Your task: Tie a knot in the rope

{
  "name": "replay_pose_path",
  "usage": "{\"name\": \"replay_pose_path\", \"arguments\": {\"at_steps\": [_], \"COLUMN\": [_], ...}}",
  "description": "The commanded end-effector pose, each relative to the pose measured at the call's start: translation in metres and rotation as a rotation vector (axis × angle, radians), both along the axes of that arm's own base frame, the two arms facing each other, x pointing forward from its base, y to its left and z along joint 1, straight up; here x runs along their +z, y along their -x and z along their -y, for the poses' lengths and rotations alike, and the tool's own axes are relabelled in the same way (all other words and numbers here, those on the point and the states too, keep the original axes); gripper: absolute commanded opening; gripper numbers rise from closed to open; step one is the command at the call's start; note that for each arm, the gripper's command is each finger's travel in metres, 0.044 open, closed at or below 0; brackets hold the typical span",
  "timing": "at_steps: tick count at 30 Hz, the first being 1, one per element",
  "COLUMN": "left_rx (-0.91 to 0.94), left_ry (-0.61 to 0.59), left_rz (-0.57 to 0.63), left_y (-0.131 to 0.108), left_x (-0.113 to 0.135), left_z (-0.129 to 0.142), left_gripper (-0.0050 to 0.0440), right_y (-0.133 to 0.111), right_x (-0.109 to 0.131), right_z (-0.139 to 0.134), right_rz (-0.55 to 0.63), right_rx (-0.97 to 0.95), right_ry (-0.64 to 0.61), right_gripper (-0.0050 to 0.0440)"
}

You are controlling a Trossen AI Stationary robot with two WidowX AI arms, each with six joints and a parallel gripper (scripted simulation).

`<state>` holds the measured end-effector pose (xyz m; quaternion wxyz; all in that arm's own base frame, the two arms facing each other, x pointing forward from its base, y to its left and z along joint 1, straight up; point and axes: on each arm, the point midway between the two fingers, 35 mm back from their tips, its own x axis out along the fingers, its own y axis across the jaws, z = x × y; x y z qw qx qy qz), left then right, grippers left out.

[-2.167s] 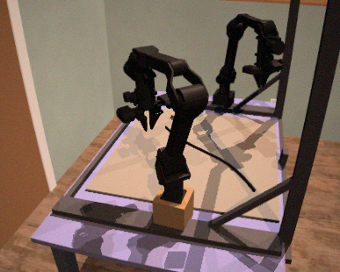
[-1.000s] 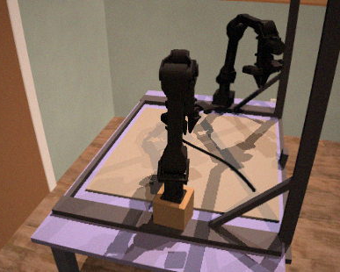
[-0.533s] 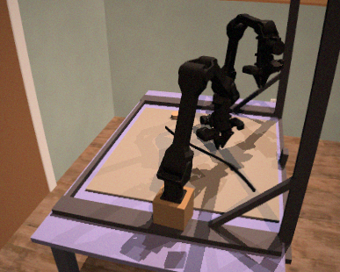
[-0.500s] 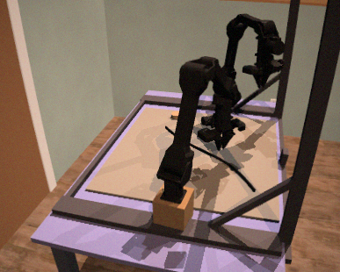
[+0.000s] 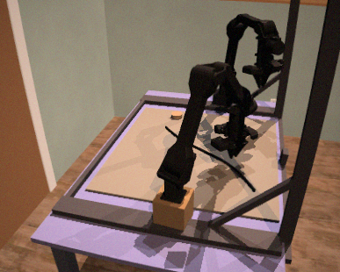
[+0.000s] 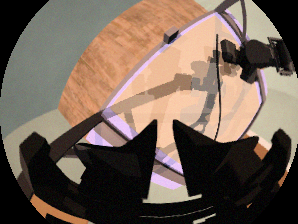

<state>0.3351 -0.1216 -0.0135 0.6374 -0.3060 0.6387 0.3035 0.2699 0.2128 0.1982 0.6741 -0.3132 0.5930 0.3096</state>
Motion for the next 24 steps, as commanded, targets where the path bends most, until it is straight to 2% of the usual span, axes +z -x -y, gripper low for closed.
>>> {"name": "replay_pose_path", "arguments": {"at_steps": [1,9,15,24], "left_rx": [0.004,0.004,0.004,0.004], "left_ry": [0.005,0.005,0.005,0.005], "left_rz": [0.024,0.024,0.024,0.024], "left_y": [-0.006,-0.006,-0.006,-0.006], "left_x": [0.004,0.003,-0.020,-0.022], "left_z": [0.005,0.005,0.005,0.005], "left_gripper": [0.0085,0.0085,0.0085,0.0085], "right_y": [0.000,0.000,0.000,0.000], "right_x": [0.007,0.007,0.007,0.007], "right_z": [0.000,0.000,0.000,0.000], "right_rz": [0.015,0.015,0.015,0.015], "right_rx": [-0.002,-0.002,-0.002,-0.002], "right_ry": [-0.016,-0.016,-0.016,-0.016], "right_gripper": [0.0085,0.0085,0.0085,0.0085]}}
